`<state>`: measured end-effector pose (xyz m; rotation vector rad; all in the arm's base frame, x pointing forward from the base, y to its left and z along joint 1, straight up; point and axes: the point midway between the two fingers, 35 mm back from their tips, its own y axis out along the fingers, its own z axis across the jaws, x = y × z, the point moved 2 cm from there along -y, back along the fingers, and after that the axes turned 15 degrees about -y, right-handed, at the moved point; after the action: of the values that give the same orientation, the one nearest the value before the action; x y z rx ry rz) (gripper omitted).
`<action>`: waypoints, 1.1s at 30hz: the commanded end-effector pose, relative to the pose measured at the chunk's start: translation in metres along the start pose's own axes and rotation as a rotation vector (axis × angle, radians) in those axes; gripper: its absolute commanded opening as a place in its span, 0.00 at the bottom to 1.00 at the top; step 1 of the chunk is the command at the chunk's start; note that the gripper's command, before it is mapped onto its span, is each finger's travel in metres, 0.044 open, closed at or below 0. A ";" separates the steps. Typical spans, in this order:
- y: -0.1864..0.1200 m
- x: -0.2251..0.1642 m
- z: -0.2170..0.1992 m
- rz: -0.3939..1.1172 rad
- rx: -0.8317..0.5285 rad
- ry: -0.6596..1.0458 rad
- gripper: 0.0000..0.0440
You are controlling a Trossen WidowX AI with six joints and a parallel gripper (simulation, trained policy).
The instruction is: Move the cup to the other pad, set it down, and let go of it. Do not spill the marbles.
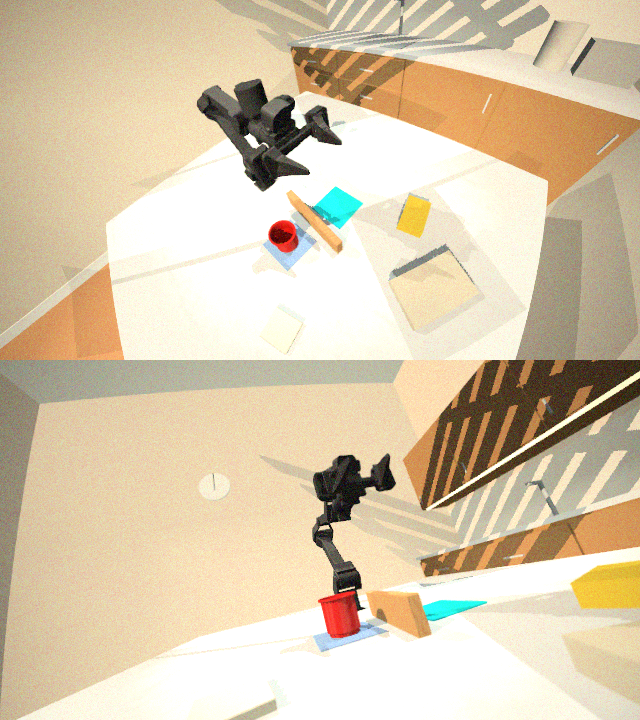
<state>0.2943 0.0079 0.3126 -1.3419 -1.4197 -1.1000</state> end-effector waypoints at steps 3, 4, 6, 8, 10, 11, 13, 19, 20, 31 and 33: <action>0.000 -0.003 0.000 0.025 -0.007 0.007 0.73; 0.000 -0.005 0.000 0.035 -0.009 0.009 0.67; 0.000 -0.007 0.000 0.056 -0.010 0.015 0.55; 0.000 -0.010 0.001 0.078 -0.009 0.022 0.43; 0.000 -0.013 0.002 0.102 -0.006 0.029 0.31; 0.000 -0.014 0.003 0.114 -0.004 0.032 0.25; 0.000 -0.017 0.005 0.142 0.001 0.038 0.14; 0.001 -0.024 0.012 0.225 0.030 0.059 0.09; 0.002 -0.025 0.013 0.239 0.036 0.063 0.10; 0.004 -0.031 0.025 0.394 0.091 0.102 0.21; 0.004 -0.033 0.027 0.424 0.099 0.107 0.21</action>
<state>0.2986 0.0235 0.2752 -1.4076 -1.0723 -0.8242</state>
